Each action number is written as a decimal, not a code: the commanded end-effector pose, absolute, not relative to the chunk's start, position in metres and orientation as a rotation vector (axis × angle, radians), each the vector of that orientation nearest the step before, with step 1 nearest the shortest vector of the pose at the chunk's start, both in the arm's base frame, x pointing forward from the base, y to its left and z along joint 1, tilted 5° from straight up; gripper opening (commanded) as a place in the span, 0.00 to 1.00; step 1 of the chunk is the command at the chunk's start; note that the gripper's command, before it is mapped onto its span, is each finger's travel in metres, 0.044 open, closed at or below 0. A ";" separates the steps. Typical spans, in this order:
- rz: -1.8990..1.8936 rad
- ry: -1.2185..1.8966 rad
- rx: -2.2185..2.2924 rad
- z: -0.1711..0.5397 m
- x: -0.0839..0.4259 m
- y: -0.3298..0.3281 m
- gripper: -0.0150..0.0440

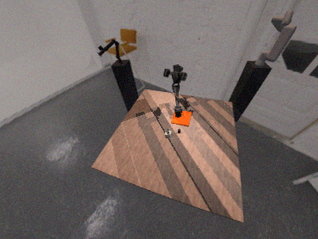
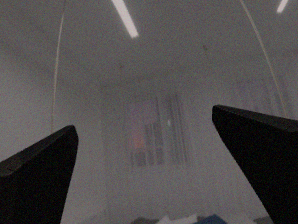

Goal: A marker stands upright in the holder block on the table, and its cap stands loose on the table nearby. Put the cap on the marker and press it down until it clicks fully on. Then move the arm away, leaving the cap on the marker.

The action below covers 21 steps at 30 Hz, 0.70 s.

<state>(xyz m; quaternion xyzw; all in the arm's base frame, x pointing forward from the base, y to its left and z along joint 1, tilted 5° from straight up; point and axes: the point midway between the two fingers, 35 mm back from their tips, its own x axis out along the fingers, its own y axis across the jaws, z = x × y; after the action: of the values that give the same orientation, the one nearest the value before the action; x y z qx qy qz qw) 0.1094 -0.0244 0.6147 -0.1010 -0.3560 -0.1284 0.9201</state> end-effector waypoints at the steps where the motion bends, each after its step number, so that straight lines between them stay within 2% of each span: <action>1: -0.262 -0.725 -0.213 0.613 0.112 -0.024 0.89; 6: -0.192 -0.542 -0.341 0.575 0.172 -0.006 0.67; 15: -0.049 -0.102 -0.570 0.476 0.265 0.018 0.66; 21: 0.094 0.231 -0.716 0.387 0.303 0.030 0.66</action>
<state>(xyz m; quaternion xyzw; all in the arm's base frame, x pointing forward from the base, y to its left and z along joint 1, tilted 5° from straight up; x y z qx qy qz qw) 0.2901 0.0250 0.4270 -0.3222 0.0444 0.0129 0.9455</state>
